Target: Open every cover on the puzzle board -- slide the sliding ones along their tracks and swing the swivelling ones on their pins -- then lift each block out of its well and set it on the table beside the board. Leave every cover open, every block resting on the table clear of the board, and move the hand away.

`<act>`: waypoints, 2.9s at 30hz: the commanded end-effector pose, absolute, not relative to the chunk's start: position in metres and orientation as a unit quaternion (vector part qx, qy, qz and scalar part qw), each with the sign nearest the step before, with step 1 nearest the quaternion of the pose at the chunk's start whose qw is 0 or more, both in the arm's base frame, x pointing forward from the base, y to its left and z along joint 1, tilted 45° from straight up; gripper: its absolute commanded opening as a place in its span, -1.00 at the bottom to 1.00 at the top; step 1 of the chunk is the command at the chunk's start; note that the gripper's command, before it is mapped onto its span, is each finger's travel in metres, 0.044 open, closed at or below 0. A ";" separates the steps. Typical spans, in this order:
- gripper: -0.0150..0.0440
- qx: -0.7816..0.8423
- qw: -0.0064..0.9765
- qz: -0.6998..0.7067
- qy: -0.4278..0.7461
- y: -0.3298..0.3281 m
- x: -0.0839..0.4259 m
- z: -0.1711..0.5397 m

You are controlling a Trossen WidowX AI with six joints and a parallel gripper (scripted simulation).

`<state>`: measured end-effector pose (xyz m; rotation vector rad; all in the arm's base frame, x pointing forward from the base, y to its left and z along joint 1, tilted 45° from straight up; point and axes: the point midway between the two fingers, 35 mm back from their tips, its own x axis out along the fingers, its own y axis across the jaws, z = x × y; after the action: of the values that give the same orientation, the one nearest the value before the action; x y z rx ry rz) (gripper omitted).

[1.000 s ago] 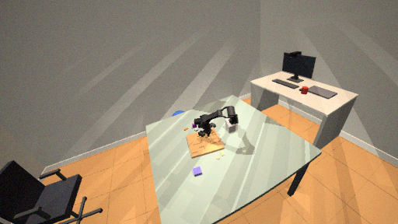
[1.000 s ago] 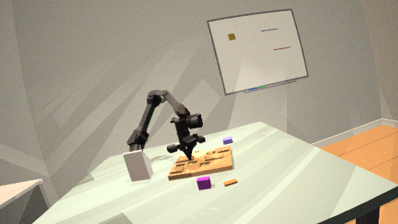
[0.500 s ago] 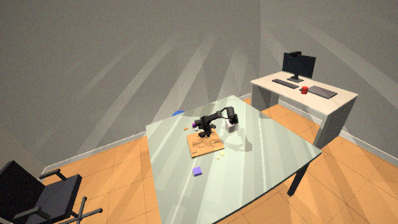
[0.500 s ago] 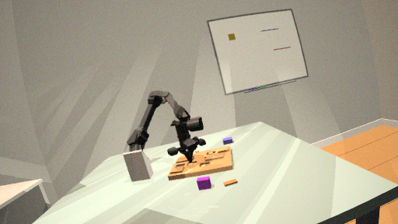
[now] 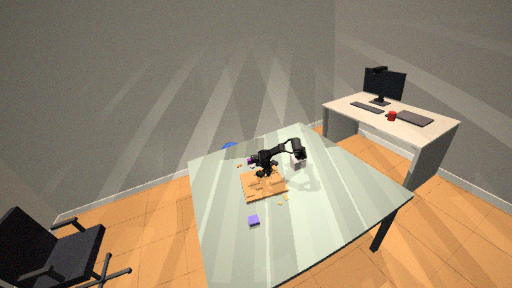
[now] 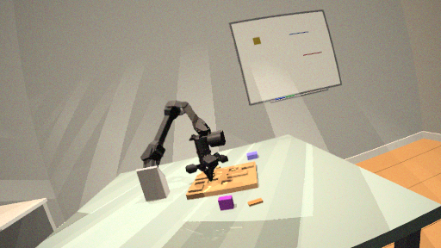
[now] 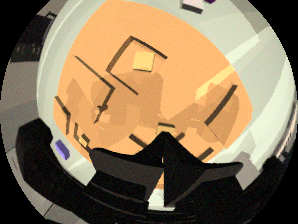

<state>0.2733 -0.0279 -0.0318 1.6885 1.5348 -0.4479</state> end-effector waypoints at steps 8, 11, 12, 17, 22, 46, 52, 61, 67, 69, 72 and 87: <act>-0.49 0.669 0.393 -0.178 0.605 -0.021 0.282 -0.028; -0.49 0.671 0.391 -0.180 0.605 -0.021 0.282 -0.028; -0.49 0.671 0.389 -0.181 0.604 -0.021 0.282 -0.028; -0.49 0.671 0.389 -0.181 0.604 -0.021 0.282 -0.028; -0.49 0.672 0.387 -0.183 0.604 -0.021 0.282 -0.028; -0.49 0.672 0.387 -0.183 0.604 -0.021 0.282 -0.028; -0.49 0.672 0.387 -0.183 0.604 -0.021 0.282 -0.028; -0.49 0.672 0.387 -0.185 0.603 -0.029 0.277 -0.024; -0.49 0.672 0.388 -0.183 0.604 -0.033 0.275 -0.020; -0.49 0.672 0.388 -0.183 0.604 -0.033 0.275 -0.020; -0.49 0.672 0.388 -0.183 0.604 -0.033 0.275 -0.020; -0.49 0.672 0.388 -0.183 0.604 -0.033 0.275 -0.020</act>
<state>0.2735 -0.0320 -0.0211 1.7159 1.5398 -0.4705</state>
